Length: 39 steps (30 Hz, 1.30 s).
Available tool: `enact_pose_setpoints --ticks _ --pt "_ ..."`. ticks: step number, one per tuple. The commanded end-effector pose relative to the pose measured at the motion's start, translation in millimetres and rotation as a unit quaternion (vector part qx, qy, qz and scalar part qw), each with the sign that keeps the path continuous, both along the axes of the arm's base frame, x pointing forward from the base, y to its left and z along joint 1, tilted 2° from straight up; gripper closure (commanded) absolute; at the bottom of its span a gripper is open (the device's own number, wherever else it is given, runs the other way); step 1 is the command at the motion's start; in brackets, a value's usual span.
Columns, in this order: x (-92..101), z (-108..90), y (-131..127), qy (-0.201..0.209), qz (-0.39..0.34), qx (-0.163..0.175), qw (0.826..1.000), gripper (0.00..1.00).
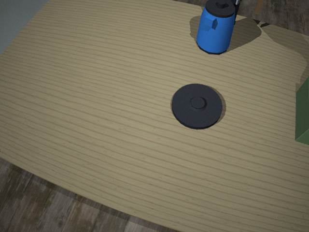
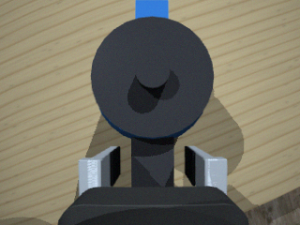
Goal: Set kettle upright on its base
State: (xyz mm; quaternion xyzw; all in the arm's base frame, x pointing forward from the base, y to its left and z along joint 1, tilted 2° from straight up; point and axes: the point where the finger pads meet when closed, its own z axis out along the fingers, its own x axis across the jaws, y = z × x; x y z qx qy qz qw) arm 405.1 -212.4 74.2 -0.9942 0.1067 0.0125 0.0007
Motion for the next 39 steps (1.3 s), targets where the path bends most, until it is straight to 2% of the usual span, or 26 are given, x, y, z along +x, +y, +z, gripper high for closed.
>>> enact_pose_setpoints --ticks 1,39 --pt "0.8 -2.0 2.7 0.000 -0.003 0.001 1.000 0.00" --pt "-0.6 -5.5 3.4 0.001 -0.003 0.002 1.000 0.00"
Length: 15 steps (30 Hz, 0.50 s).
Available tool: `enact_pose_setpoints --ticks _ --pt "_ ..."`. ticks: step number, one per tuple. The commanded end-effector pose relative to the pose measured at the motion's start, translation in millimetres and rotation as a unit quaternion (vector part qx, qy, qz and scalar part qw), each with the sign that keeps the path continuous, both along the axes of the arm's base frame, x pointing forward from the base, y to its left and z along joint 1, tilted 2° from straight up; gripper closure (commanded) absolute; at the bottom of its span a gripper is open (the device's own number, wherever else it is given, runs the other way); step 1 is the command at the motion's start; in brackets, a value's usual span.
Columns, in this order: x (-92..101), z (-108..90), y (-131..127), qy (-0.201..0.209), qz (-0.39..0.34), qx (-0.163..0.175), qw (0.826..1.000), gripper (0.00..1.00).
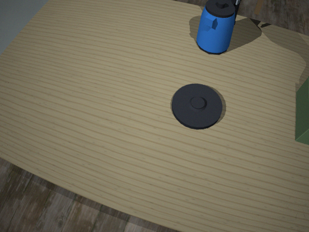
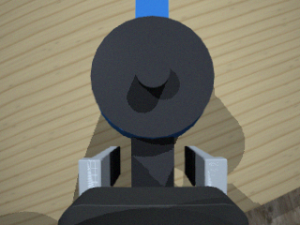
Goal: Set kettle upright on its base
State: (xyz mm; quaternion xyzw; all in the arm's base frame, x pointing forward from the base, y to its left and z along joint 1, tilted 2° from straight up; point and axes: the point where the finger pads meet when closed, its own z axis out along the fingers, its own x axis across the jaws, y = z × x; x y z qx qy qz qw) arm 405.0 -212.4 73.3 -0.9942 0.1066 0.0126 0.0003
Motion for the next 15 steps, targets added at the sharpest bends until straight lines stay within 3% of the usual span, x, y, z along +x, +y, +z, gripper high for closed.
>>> enact_pose_setpoints --ticks 1,15 --pt "-0.9 -6.4 3.6 0.002 -0.003 0.003 1.000 0.00" --pt "-2.4 -33.4 4.3 0.003 -0.003 0.003 1.000 0.00"
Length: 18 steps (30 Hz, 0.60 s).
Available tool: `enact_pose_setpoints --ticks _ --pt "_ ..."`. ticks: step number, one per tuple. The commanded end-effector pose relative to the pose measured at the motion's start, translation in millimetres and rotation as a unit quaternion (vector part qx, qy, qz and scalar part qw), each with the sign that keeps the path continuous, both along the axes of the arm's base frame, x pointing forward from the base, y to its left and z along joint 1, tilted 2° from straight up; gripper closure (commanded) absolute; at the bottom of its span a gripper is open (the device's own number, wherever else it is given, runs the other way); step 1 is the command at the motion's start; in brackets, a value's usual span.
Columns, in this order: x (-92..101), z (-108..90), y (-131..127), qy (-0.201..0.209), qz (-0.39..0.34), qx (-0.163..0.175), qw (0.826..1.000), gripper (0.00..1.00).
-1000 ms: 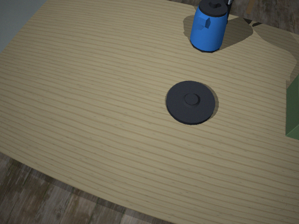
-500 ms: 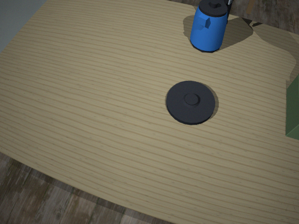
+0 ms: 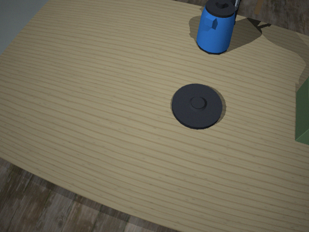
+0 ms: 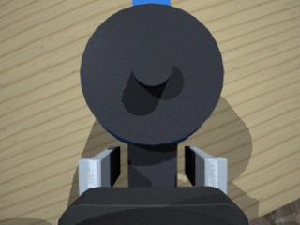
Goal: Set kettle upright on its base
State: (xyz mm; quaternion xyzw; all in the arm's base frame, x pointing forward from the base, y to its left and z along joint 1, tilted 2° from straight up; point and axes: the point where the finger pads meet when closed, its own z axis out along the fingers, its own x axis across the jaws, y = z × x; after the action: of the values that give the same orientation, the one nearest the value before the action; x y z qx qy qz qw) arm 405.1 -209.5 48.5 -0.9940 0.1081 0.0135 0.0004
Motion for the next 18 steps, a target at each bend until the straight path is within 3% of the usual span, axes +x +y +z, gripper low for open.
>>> enact_pose_setpoints --ticks 1,18 --pt "-2.6 -10.4 1.4 0.002 -0.001 0.003 1.000 0.00" --pt "-0.4 -12.9 0.6 -0.001 -0.001 0.002 1.000 0.00"
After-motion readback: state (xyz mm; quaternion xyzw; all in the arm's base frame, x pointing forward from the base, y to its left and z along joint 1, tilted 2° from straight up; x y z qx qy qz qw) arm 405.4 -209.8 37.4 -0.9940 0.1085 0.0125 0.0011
